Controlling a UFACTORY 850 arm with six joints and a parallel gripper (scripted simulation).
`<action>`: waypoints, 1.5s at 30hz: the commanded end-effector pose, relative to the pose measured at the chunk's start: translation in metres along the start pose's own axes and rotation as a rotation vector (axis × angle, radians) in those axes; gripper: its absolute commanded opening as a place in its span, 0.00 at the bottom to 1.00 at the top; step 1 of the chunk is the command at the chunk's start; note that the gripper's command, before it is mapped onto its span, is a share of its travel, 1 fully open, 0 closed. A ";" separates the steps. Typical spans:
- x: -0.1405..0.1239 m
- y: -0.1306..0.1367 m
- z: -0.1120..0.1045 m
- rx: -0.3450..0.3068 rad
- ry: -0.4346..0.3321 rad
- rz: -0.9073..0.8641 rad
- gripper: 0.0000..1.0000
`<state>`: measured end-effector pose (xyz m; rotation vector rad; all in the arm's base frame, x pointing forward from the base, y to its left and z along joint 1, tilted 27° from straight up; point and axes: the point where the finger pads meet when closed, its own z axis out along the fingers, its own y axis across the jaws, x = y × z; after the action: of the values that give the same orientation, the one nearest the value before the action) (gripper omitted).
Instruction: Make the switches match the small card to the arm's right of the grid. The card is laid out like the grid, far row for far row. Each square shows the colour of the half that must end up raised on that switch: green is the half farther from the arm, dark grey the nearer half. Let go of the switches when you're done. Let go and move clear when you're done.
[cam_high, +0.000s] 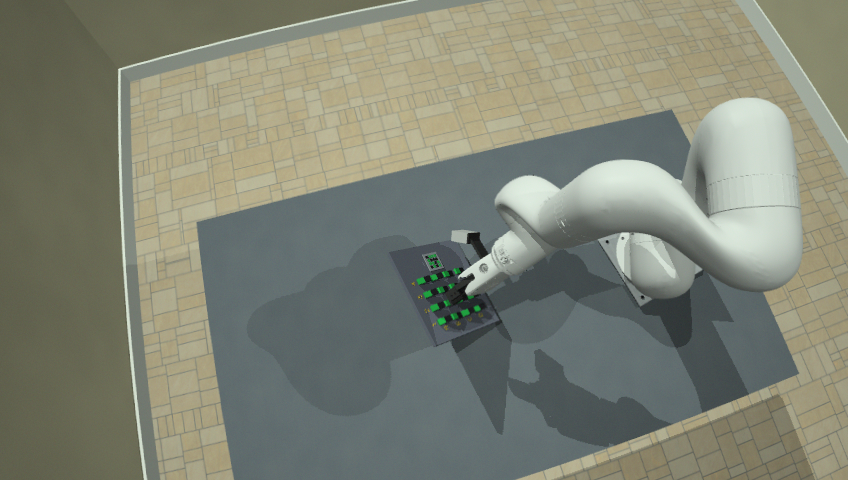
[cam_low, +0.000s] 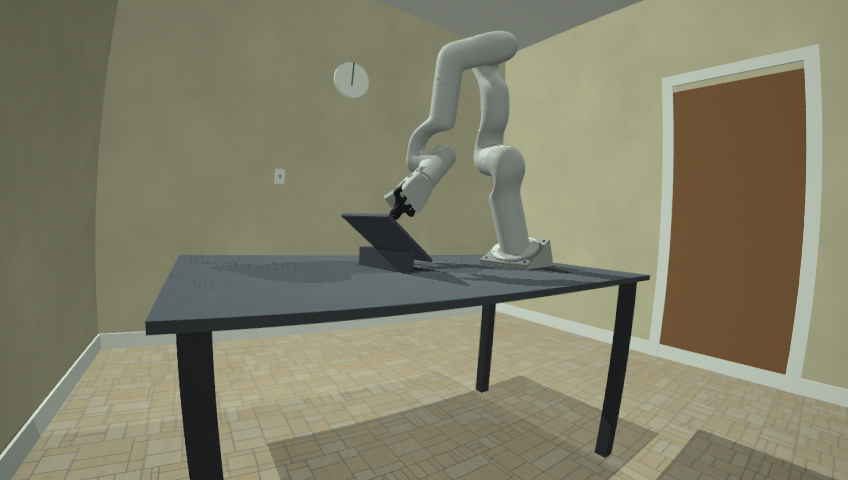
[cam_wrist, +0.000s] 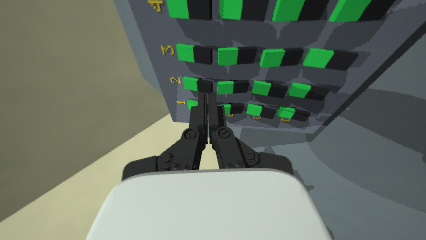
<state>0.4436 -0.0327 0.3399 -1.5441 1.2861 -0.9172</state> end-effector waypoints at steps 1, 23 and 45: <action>0.000 0.000 0.001 0.008 0.000 -0.001 0.00; 0.000 -0.001 0.001 0.008 0.000 -0.001 0.00; 0.000 -0.001 0.024 0.008 0.000 -0.001 0.00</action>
<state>0.4638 -0.0286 0.3331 -1.5401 1.2815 -0.9200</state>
